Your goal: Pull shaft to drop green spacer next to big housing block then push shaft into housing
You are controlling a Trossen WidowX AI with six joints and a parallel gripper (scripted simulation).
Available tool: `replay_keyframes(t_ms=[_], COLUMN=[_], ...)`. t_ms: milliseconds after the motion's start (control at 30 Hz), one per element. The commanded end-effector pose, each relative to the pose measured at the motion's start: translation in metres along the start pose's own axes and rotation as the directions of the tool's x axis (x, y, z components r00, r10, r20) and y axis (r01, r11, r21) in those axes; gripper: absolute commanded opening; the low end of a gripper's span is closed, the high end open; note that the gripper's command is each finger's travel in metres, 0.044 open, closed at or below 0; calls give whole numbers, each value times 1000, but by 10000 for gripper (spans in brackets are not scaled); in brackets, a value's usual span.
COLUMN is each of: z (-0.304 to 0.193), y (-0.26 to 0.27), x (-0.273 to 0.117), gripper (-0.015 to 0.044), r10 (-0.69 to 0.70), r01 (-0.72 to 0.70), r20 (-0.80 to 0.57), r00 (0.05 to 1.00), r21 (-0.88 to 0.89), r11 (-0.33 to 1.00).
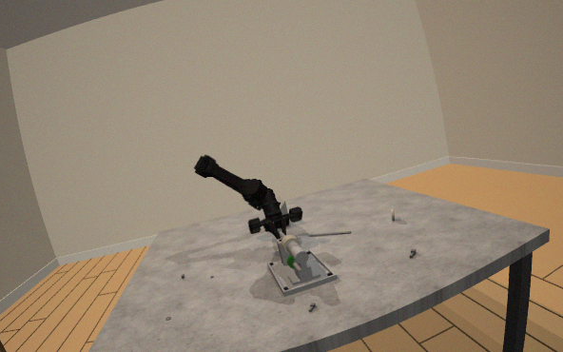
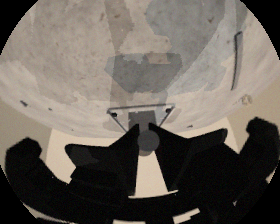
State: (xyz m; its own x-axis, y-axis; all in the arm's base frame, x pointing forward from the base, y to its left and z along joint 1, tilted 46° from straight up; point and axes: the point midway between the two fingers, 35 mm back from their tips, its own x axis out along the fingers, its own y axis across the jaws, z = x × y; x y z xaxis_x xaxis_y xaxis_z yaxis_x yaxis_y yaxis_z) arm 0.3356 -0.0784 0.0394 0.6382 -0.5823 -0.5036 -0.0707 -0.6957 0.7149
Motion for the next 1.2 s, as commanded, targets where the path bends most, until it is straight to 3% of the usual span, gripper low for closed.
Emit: replay_keyframes(t_ms=[0, 1167], z=[-2, -9], y=[0, 1], x=[1, 8], gripper=[0, 0], r10=[0, 1], r01=[0, -1], r20=[-3, -3], r00=[1000, 1000], r21=[3, 3], r11=[1000, 1000])
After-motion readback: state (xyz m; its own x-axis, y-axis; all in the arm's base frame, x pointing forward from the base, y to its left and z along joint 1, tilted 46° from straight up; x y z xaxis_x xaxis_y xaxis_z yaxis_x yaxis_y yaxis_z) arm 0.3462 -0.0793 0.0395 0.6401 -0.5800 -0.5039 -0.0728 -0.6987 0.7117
